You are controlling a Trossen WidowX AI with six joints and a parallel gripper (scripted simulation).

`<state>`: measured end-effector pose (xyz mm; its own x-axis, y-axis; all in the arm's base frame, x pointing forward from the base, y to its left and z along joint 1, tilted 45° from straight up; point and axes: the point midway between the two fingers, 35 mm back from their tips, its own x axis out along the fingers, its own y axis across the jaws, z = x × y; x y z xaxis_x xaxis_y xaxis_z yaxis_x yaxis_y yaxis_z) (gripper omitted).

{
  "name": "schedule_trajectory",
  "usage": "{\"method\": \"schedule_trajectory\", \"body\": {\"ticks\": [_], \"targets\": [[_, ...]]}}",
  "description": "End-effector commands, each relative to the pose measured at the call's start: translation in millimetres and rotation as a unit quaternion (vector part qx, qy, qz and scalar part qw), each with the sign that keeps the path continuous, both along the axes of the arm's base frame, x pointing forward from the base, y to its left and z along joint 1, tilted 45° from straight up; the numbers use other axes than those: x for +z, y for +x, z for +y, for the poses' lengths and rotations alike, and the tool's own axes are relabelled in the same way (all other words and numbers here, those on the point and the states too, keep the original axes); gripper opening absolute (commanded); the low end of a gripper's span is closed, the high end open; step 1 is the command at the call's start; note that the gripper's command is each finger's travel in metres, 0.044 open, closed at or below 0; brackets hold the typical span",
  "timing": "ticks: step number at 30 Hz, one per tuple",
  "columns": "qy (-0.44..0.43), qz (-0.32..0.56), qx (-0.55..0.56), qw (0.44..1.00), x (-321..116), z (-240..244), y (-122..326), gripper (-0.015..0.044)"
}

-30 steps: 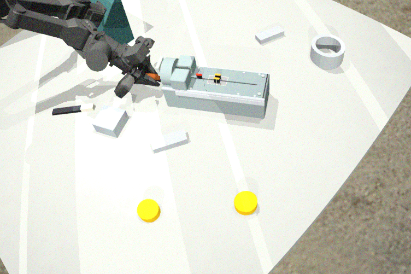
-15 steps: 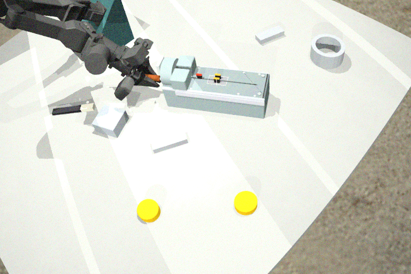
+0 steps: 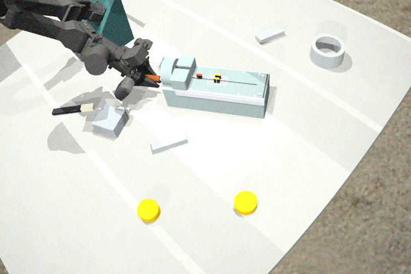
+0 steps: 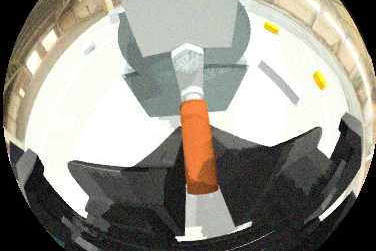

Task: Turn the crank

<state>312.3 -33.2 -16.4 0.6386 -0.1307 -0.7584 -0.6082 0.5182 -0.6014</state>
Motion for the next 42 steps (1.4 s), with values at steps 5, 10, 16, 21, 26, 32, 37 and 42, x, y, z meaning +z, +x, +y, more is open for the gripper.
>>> {"method": "schedule_trajectory", "body": {"ticks": [5,10,16,21,26,32,37,42], "targets": [[-0.006,-0.011,-0.005,1.0,6.5,-4.3,5.5,0.0],[-0.006,-0.011,-0.005,1.0,6.9,-4.4,5.7,0.0],[-0.006,-0.011,-0.005,1.0,7.4,-4.5,6.0,0.0],[-0.006,-0.011,-0.005,1.0,7.8,-4.7,6.2,0.0],[-0.006,-0.011,-0.005,1.0,8.3,-4.8,6.4,0.0],[-0.006,-0.011,-0.005,1.0,8.9,-4.9,6.7,0.0],[-0.006,-0.011,-0.005,1.0,9.3,-5.0,6.9,0.0],[-0.006,-0.011,-0.005,1.0,9.8,-5.1,7.1,0.0]]}}
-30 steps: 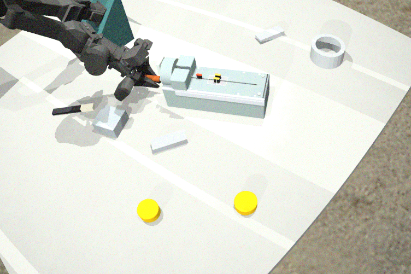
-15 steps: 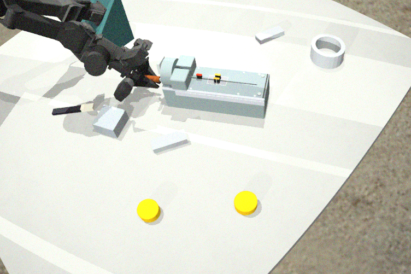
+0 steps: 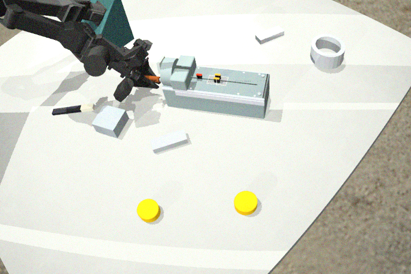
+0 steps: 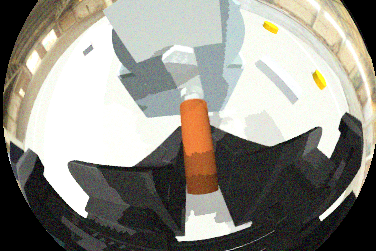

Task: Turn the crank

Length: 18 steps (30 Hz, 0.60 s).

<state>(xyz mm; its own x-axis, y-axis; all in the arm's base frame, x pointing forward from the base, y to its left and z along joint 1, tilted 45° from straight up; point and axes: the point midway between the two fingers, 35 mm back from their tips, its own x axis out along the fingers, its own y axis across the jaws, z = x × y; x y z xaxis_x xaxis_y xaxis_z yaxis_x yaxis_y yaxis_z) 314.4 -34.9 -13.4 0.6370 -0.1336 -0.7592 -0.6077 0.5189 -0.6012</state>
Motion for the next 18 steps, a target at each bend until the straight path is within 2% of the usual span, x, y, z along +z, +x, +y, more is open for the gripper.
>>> {"method": "schedule_trajectory", "body": {"ticks": [1,18], "targets": [[-0.005,-0.012,-0.004,1.0,6.9,-3.4,5.0,0.0],[-0.005,-0.012,-0.004,1.0,9.0,-3.6,5.9,0.0]]}}
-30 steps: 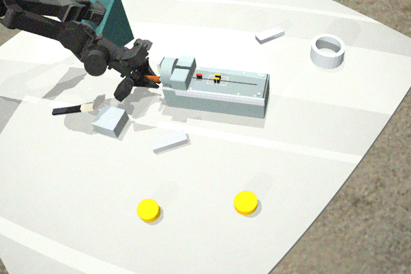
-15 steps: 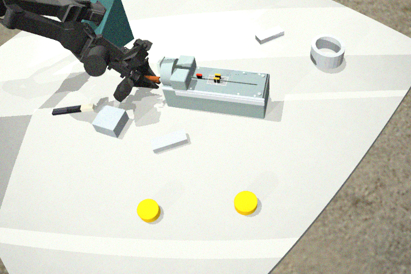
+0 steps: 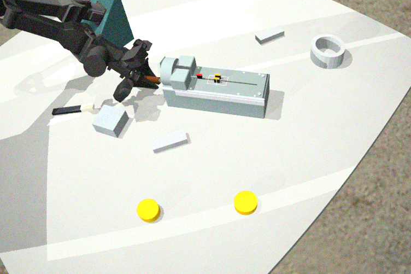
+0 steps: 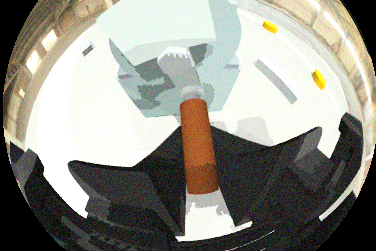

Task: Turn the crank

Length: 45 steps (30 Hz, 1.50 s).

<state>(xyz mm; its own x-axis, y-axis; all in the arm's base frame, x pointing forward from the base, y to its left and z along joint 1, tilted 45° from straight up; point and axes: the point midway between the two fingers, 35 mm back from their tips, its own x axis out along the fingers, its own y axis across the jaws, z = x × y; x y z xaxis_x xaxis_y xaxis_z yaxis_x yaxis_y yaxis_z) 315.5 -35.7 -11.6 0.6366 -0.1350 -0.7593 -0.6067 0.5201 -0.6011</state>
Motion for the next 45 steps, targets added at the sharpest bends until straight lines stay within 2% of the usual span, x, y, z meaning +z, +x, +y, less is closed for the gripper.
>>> {"method": "schedule_trajectory", "body": {"ticks": [1,45], "targets": [[-0.005,-0.012,-0.003,1.0,7.3,-2.8,4.9,0.0],[-0.005,-0.013,-0.003,1.0,20.6,-1.0,8.7,0.0]]}}
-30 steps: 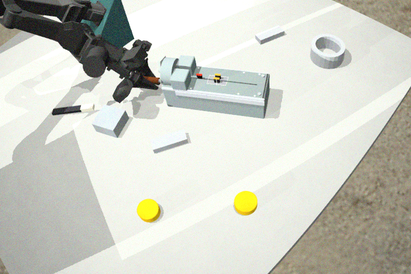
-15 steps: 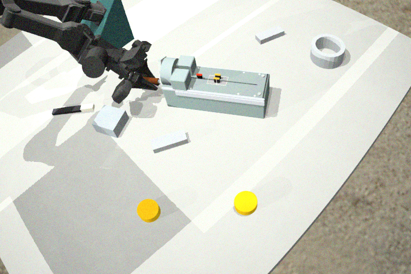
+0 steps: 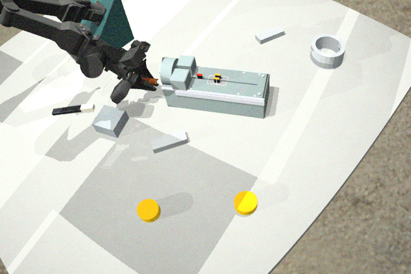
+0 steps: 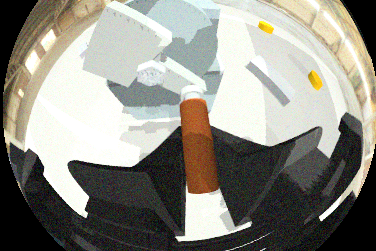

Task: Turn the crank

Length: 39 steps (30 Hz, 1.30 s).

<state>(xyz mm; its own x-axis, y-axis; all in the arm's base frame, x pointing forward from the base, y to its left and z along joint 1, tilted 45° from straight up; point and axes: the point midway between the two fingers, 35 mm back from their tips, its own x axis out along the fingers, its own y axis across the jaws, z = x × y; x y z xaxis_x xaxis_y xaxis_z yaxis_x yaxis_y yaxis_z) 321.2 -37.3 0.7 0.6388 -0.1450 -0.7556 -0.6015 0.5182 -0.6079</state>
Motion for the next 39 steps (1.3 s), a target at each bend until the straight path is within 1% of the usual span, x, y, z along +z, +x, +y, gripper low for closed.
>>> {"method": "schedule_trajectory", "body": {"ticks": [1,25,39], "targets": [[-0.001,-0.011,0.0,1.0,9.0,0.8,3.1,0.0],[0.0,-0.011,0.0,1.0,29.8,20.9,-0.1,0.0],[0.001,-0.011,0.0,1.0,31.5,38.1,-9.8,0.0]]}}
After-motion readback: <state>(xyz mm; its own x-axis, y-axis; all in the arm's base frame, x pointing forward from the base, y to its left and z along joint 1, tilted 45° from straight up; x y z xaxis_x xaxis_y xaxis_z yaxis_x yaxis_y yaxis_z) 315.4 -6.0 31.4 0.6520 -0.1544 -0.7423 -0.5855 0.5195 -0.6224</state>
